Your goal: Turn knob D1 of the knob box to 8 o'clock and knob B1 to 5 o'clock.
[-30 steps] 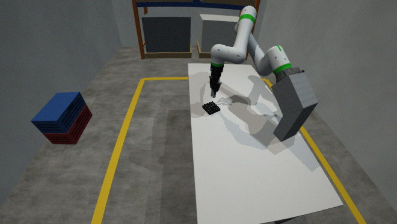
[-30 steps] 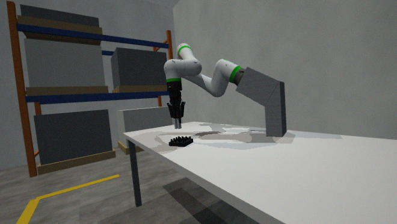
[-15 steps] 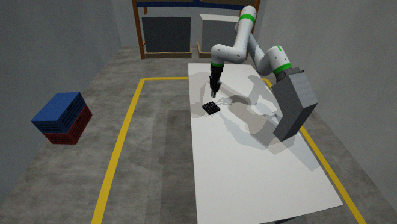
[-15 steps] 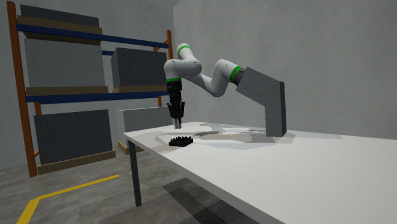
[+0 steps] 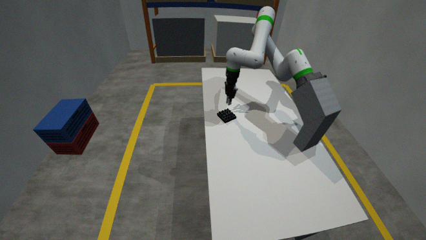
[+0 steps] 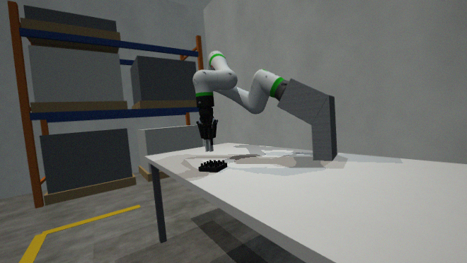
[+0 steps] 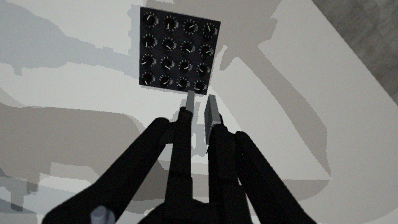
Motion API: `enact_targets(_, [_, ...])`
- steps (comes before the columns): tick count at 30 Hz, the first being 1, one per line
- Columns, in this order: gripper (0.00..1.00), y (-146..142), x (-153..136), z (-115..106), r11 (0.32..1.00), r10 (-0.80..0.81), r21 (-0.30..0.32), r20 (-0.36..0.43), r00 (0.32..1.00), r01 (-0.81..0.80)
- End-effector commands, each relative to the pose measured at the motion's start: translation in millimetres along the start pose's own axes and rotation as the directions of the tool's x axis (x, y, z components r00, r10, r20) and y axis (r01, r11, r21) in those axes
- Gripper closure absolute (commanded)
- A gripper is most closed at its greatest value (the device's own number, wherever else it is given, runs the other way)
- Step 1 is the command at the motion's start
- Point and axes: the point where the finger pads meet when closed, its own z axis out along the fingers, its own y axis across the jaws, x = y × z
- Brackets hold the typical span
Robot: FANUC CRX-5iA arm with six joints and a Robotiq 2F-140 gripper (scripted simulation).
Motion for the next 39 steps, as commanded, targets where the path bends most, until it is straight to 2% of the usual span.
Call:
enact_targets(1, [0.88, 0.0, 0.2, 1.3, 1.000, 0.000, 0.000, 0.000, 1.000, 0.000])
enact_targets(39, [0.88, 0.2, 0.2, 38.8, 1.000, 0.000, 0.000, 0.000, 1.000, 0.000])
